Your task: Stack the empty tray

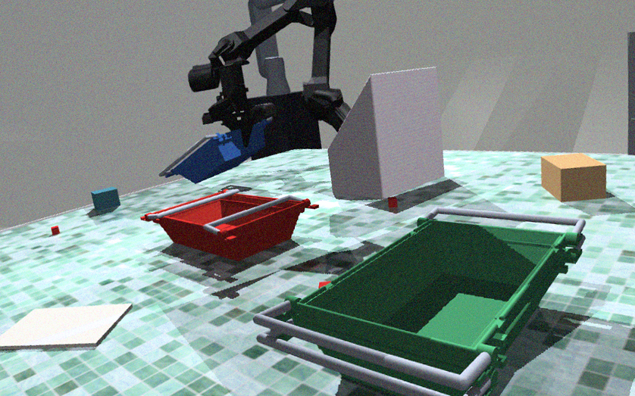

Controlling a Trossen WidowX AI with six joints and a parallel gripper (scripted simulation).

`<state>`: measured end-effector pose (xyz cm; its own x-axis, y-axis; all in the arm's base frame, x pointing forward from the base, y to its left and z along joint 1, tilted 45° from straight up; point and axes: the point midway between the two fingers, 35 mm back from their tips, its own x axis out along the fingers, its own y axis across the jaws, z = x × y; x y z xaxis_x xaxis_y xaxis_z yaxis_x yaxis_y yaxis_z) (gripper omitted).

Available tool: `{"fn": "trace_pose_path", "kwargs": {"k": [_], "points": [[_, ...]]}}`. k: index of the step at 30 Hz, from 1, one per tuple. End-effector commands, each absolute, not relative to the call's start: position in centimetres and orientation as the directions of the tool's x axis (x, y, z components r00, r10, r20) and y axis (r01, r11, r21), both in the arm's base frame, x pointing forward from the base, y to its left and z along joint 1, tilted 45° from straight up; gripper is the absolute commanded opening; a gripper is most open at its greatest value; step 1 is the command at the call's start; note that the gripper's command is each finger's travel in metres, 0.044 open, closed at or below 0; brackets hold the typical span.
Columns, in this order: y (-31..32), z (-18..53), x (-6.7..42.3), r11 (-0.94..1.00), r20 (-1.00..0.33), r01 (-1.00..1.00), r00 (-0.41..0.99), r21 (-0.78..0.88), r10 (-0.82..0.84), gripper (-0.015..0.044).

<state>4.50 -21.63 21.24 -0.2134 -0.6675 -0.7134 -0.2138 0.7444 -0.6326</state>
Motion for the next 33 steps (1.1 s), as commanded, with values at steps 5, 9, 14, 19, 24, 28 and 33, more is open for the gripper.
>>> {"fn": "trace_pose_path", "kwargs": {"k": [5, 9, 14, 19, 24, 28, 33], "points": [[-20.4, 24.6, 5.6, 0.737, -0.708, -0.208, -0.205, -0.643, -0.676, 0.0000], [-19.6, 26.1, 6.0, 0.736, -0.707, -0.209, -0.205, -0.644, -0.676, 0.0000], [-18.6, 27.9, 6.2, 0.733, -0.703, -0.212, -0.206, -0.647, -0.680, 0.0000], [-18.3, 28.5, 6.2, 0.731, -0.701, -0.213, -0.206, -0.648, -0.682, 0.0000], [-18.3, 28.5, 6.2, 0.731, -0.701, -0.213, -0.206, -0.648, -0.682, 0.0000], [-18.3, 28.5, 6.2, 0.731, -0.701, -0.213, -0.206, -0.648, -0.682, 0.0000], [-18.3, 28.5, 6.2, 0.731, -0.701, -0.213, -0.206, -0.648, -0.682, 0.0000]]}}
